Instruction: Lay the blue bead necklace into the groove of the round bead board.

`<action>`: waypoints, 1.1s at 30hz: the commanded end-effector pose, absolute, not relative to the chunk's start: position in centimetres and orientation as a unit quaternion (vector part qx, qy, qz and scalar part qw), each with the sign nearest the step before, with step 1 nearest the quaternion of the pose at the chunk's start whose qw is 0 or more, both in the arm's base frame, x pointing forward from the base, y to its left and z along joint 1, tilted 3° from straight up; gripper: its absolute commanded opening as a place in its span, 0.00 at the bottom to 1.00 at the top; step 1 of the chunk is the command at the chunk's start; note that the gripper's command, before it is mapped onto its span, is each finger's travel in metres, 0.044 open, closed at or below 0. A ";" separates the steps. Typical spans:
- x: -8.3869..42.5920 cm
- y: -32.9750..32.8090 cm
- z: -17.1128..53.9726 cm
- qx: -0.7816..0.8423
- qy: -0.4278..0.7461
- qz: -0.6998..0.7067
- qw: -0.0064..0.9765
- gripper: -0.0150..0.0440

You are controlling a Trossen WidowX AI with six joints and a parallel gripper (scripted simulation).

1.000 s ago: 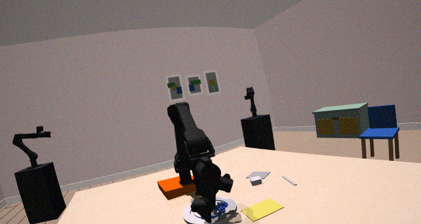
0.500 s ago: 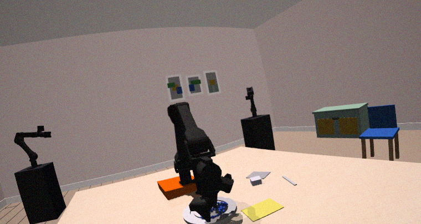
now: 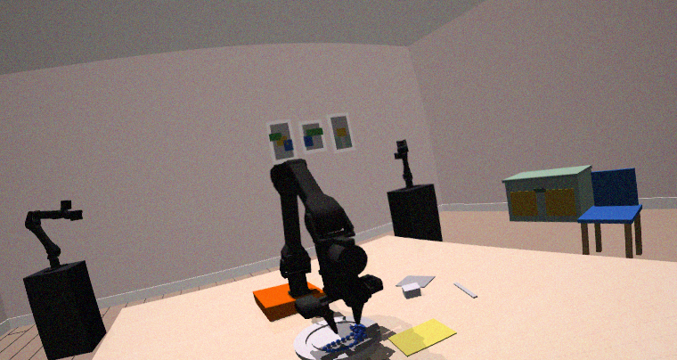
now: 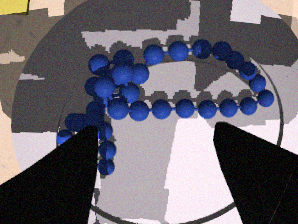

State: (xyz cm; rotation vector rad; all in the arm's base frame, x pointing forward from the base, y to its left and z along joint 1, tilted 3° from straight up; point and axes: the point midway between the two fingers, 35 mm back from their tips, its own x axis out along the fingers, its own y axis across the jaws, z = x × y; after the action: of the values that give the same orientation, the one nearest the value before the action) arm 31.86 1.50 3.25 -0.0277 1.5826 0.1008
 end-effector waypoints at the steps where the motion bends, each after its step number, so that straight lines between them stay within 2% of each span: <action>1: 29.1 3.5 4.9 0.220 0.684 -0.188 0.670 0.64; 17: 29.1 3.5 4.8 0.225 0.682 -0.193 0.668 0.46; 33: 29.2 3.6 3.0 0.223 0.681 -0.191 0.671 0.46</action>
State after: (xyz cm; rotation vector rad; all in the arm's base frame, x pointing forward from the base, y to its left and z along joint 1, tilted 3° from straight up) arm 29.37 3.58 3.71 0.5024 1.5214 -0.4230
